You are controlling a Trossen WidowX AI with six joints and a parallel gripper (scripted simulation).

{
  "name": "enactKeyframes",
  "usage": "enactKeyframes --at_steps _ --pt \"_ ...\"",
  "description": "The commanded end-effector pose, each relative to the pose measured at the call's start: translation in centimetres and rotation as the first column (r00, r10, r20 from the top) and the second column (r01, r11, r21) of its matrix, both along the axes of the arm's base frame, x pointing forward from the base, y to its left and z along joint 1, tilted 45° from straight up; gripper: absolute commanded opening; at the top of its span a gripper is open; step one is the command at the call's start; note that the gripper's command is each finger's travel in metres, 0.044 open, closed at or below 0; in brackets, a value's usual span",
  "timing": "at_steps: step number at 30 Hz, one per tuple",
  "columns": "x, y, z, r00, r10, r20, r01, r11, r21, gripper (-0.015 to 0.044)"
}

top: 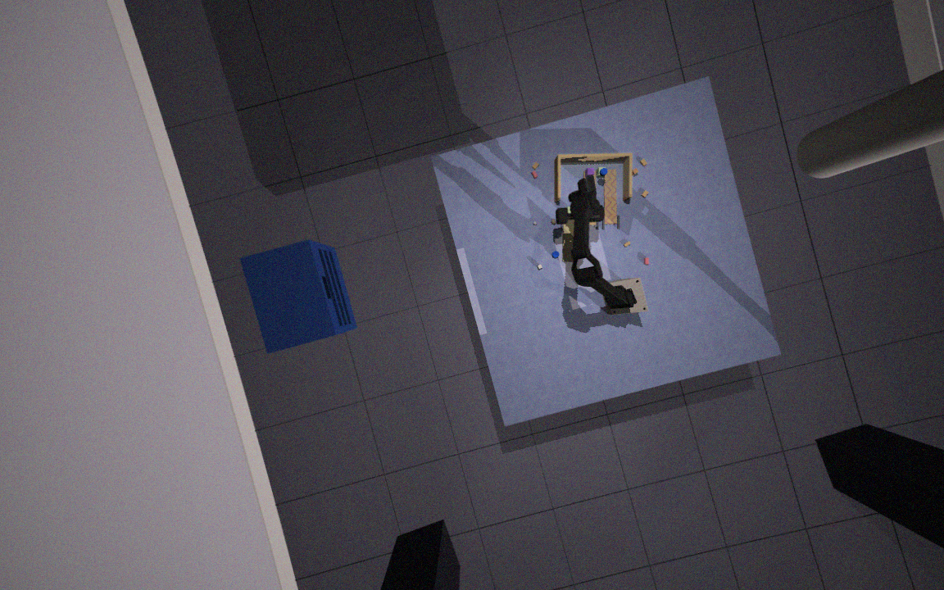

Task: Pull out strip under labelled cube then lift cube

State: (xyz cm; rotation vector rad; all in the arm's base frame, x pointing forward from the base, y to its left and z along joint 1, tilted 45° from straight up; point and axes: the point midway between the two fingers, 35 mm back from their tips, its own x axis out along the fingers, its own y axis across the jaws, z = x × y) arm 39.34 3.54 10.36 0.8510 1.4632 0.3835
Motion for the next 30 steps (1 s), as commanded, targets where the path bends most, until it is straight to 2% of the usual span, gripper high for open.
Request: enactKeyframes --at_steps 1,13,20,30 --pt "1.4 -0.6 -0.3 1.000 0.001 -0.002 -0.001 1.000 0.004 0.0440" --pt "4.8 -2.1 -1.0 1.000 0.001 0.000 -0.001 1.000 0.003 0.0440" --pt "5.0 -1.5 -1.6 1.000 0.001 0.000 -0.001 1.000 0.003 0.0256" --pt "5.2 -0.4 -2.7 1.000 0.001 0.000 -0.001 1.000 0.003 0.0250"
